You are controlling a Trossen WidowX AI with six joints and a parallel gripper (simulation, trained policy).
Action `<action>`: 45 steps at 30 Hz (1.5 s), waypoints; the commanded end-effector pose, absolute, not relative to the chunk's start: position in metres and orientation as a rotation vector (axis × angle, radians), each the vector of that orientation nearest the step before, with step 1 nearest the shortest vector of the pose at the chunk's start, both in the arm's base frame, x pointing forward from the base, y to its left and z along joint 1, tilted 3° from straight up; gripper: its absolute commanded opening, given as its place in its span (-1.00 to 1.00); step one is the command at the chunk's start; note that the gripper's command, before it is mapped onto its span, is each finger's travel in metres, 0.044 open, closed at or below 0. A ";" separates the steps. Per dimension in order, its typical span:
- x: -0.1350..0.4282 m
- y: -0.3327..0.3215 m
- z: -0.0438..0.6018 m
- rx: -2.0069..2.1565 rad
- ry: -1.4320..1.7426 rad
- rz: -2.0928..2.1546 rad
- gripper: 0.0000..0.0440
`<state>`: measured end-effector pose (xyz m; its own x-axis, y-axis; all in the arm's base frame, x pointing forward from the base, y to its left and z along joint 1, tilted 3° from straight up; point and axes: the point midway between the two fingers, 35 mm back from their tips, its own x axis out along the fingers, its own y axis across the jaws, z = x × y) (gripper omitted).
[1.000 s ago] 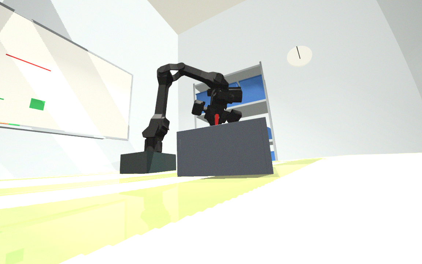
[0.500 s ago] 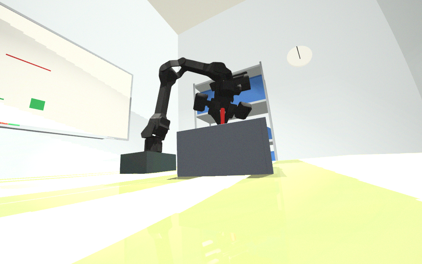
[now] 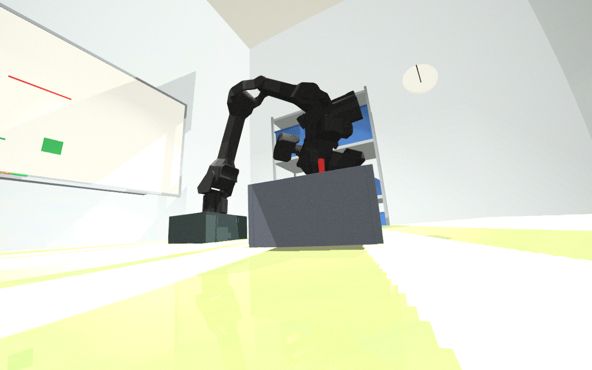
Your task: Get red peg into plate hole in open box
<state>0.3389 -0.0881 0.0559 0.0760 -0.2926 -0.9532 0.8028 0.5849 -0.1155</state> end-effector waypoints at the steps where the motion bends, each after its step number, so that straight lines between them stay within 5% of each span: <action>1: 0.337 -0.089 0.041 0.503 1.285 -0.848 -0.71; 5: 0.340 -0.093 0.030 0.509 1.316 -0.823 -0.34; 9: 0.349 -0.101 0.034 0.487 1.316 -0.787 -0.32; 20: 0.391 -0.107 0.049 0.554 1.322 -0.711 0.99; 30: 0.441 -0.099 0.074 0.617 1.245 -0.584 1.00; 45: 0.444 -0.098 0.075 0.618 1.240 -0.577 1.00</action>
